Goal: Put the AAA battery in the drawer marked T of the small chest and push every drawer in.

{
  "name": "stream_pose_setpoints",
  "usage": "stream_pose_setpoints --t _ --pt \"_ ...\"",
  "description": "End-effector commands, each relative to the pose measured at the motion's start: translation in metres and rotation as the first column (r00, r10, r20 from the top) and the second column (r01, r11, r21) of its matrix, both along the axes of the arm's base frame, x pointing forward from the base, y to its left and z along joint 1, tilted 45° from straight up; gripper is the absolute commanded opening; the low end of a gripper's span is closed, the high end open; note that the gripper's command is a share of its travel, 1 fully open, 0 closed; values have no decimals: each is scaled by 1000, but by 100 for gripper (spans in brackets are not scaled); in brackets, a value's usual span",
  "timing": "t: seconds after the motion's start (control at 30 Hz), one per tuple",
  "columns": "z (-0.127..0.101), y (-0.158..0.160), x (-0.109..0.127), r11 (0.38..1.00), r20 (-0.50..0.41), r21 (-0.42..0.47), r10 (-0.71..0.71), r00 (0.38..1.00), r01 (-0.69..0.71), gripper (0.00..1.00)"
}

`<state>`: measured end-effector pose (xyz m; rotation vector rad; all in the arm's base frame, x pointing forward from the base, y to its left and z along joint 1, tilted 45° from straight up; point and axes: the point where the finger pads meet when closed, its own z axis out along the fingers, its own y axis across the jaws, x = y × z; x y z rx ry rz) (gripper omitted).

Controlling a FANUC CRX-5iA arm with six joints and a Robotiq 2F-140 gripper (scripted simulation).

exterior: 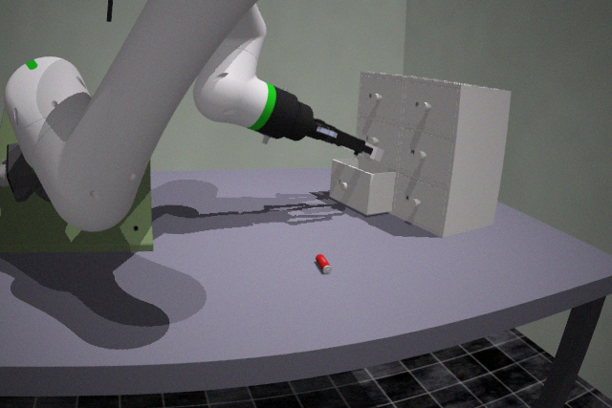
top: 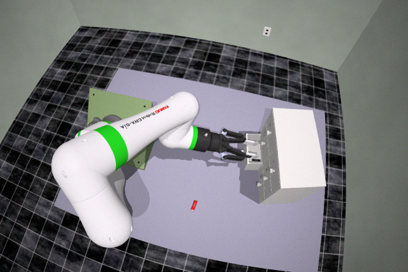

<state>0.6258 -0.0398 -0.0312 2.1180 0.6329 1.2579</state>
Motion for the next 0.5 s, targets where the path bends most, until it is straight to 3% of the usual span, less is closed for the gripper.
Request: stream_pose_setpoints --t 0.0,0.47 --pt "0 0 0 1000 0 0 0 1000 0 100" --pt "0 0 -2 1000 0 0 0 1000 0 100"
